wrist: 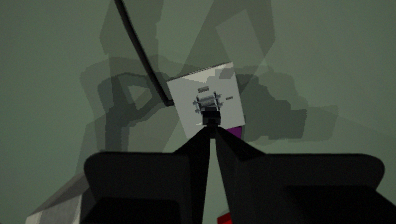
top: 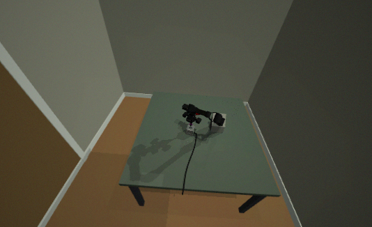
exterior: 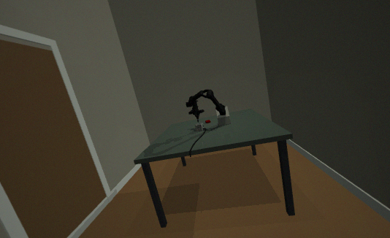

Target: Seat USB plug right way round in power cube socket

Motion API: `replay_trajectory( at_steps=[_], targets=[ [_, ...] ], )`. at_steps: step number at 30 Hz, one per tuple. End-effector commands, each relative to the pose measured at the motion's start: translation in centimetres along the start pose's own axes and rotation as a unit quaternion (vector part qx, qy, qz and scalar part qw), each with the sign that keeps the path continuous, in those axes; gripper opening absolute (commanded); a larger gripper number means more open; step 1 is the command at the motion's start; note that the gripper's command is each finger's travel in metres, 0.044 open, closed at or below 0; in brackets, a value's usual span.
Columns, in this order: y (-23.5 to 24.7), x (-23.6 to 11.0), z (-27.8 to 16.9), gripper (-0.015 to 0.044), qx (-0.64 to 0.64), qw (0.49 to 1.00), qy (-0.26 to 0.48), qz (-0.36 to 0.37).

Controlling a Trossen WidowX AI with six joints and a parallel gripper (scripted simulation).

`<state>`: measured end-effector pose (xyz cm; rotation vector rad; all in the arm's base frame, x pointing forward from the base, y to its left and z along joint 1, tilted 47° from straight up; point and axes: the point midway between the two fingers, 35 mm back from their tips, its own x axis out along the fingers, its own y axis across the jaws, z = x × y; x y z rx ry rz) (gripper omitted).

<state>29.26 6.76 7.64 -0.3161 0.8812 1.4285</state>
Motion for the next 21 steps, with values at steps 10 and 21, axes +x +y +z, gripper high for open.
replay_trajectory(
  at_steps=[10,21],
  targets=[
    [0.02,0.06,-0.05,0.0,0.164,0.986,0.0,0.0],
    [0.02,0.06,-0.05,0.0,0.304,0.953,0.0,0.0]
  ],
)
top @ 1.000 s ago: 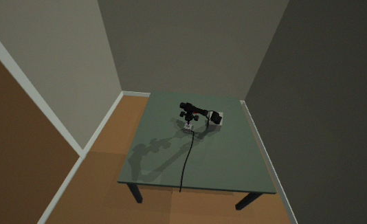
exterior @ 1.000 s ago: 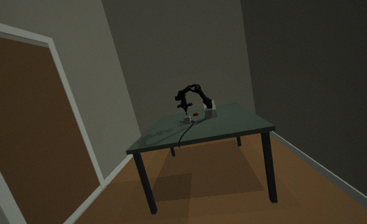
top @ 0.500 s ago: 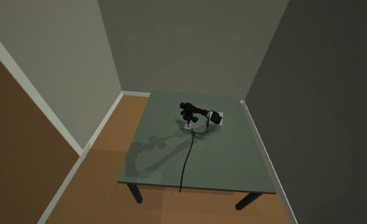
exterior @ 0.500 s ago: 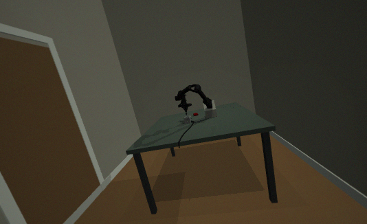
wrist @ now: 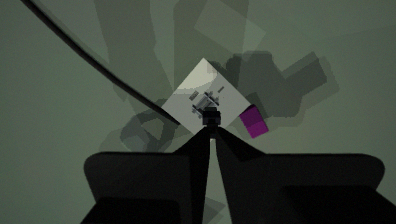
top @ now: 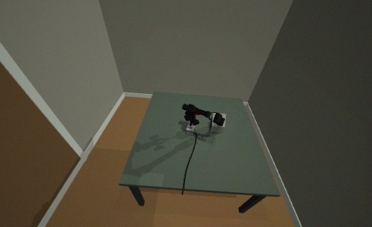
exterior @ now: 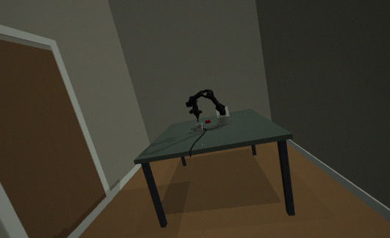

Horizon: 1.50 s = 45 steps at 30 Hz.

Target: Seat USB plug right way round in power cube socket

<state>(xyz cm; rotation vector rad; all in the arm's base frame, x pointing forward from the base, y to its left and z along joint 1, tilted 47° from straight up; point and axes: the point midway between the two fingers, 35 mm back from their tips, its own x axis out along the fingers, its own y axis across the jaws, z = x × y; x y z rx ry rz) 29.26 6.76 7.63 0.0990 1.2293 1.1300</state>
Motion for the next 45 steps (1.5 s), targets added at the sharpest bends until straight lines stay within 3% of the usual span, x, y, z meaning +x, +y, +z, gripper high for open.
replay_trajectory(
  at_steps=[1,23,45],
  targets=[
    [0.0,0.05,-0.05,0.0,0.047,0.999,0.0,0.0],
    [0.0,0.05,-0.05,0.0,0.329,0.944,0.0,0.0],
    [0.0,0.05,-0.05,0.0,0.583,0.812,0.0,0.0]
  ],
)
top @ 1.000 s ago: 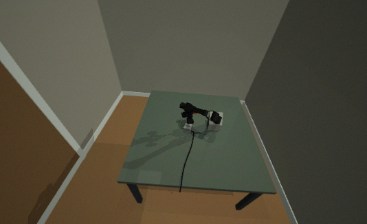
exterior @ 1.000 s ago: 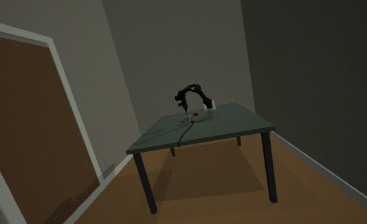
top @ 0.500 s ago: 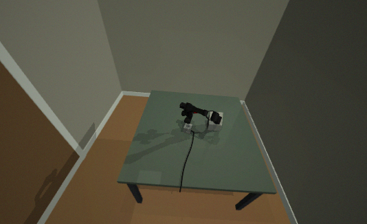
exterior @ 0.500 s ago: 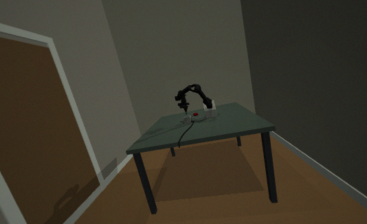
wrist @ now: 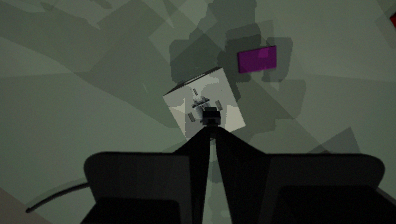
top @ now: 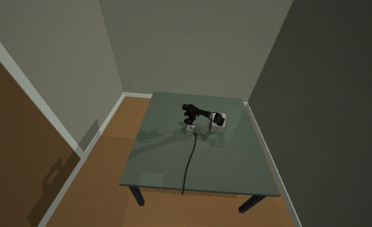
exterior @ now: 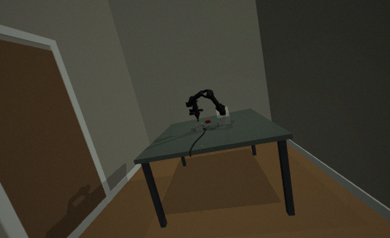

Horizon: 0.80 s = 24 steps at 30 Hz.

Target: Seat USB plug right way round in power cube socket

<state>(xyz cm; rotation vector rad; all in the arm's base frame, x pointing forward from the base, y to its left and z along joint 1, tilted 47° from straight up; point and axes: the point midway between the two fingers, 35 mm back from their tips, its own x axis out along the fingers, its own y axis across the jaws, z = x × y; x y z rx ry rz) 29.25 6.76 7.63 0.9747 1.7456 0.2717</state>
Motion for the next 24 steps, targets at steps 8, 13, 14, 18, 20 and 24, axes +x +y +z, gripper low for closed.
replay_trajectory(
  at_steps=[8,13,14,18,20,24],
  targets=[
    [-0.04,0.05,-0.01,0.0,0.138,0.99,0.0,0.0],
    [-0.04,0.05,-0.01,0.0,0.203,0.979,0.0,0.0],
    [-0.04,0.05,-0.01,0.0,0.216,0.976,0.0,0.0],
    [-0.04,0.05,-0.01,0.0,0.266,0.964,0.0,0.0],
    [-0.04,0.05,-0.01,0.0,0.292,0.957,0.0,0.0],
    [-0.04,0.05,-0.01,0.0,0.341,0.94,0.0,0.0]
  ],
)
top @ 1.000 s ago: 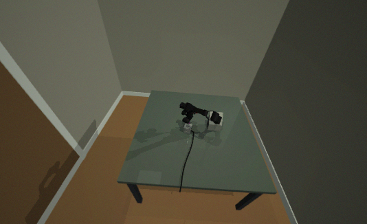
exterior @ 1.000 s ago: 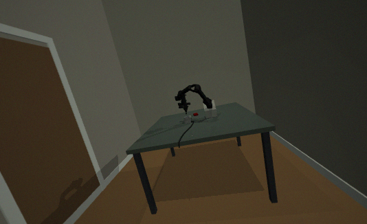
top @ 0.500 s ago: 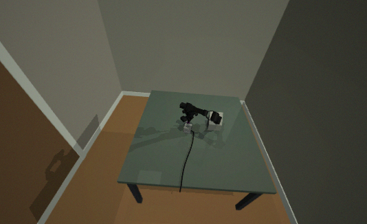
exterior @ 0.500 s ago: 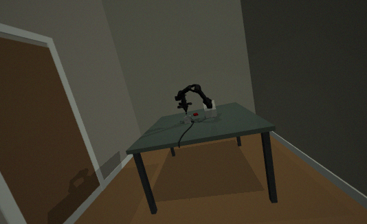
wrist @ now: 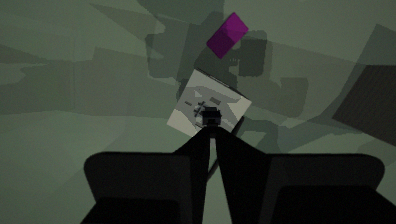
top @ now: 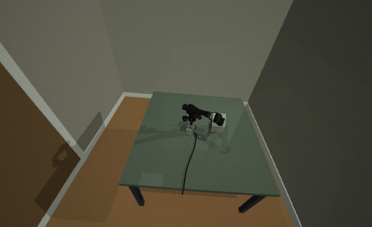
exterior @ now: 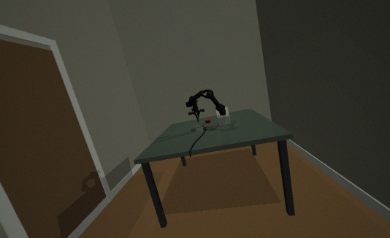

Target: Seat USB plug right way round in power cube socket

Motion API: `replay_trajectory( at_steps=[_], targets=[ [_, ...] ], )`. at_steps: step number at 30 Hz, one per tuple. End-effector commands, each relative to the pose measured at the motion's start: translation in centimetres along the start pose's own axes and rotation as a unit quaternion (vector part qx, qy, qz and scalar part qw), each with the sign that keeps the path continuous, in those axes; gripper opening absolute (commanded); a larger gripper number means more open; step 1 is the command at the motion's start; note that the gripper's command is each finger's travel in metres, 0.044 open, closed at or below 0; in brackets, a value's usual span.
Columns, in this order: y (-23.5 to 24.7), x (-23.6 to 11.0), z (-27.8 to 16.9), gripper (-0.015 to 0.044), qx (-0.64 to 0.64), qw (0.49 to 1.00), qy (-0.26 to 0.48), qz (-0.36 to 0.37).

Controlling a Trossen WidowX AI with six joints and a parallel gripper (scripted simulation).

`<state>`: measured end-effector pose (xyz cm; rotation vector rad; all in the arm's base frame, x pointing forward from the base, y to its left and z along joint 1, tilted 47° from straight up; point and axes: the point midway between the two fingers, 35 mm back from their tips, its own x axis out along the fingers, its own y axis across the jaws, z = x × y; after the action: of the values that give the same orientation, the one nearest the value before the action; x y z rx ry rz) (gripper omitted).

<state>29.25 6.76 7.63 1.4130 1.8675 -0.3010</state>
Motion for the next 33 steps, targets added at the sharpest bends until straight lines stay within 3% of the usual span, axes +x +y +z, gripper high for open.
replay_trajectory(
  at_steps=[1,17,33],
  targets=[
    [-0.04,0.05,0.02,0.0,0.047,0.999,0.0,0.0],
    [-0.04,0.05,0.02,0.0,0.251,0.968,0.0,0.0],
    [0.01,0.03,0.0,0.0,0.257,0.966,0.001,0.001]
  ],
)
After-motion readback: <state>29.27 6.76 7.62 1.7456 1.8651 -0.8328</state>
